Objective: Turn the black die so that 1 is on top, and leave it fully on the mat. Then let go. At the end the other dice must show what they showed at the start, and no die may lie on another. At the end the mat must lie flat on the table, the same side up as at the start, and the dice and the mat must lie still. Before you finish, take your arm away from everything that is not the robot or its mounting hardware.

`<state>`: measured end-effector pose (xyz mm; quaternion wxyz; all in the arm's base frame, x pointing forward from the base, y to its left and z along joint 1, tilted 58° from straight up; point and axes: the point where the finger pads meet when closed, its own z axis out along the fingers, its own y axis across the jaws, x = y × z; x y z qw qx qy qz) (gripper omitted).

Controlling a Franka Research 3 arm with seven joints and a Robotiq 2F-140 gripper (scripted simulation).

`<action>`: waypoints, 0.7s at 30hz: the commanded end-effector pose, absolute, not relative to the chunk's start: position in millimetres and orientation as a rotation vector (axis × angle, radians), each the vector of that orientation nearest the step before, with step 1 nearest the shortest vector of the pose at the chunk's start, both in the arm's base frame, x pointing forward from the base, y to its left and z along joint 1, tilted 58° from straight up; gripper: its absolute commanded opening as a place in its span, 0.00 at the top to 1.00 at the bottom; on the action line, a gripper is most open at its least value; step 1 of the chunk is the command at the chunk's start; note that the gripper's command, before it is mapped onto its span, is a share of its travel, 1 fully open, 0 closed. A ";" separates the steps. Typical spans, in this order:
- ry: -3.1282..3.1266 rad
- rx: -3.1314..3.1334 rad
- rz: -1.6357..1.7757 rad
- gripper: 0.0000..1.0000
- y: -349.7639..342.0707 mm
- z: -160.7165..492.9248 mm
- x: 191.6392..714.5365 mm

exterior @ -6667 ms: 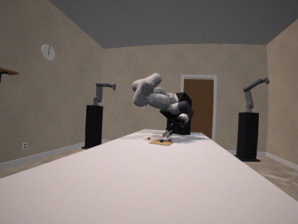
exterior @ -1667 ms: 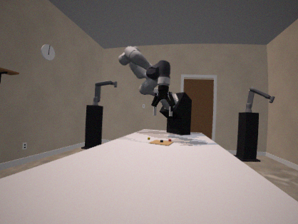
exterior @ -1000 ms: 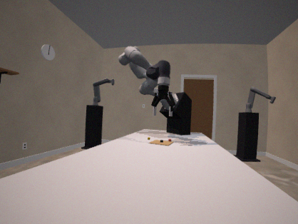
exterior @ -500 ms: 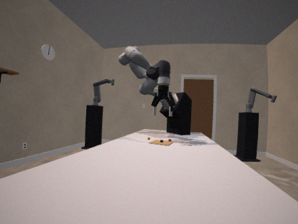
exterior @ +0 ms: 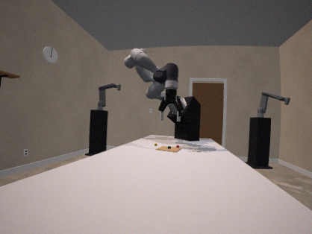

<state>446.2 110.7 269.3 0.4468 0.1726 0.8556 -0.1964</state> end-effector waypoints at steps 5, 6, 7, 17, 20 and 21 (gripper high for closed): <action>2.119 0.427 -0.489 0.00 110.0 269.9 445.7; 2.119 0.427 -0.489 0.00 110.0 269.9 445.7; 2.119 0.427 -0.489 0.00 110.0 269.9 445.7; 2.119 0.427 -0.489 0.00 110.0 269.9 445.7; 2.119 0.427 -0.489 0.00 110.0 269.9 445.7; 2.119 0.427 -0.489 0.00 110.0 269.9 445.7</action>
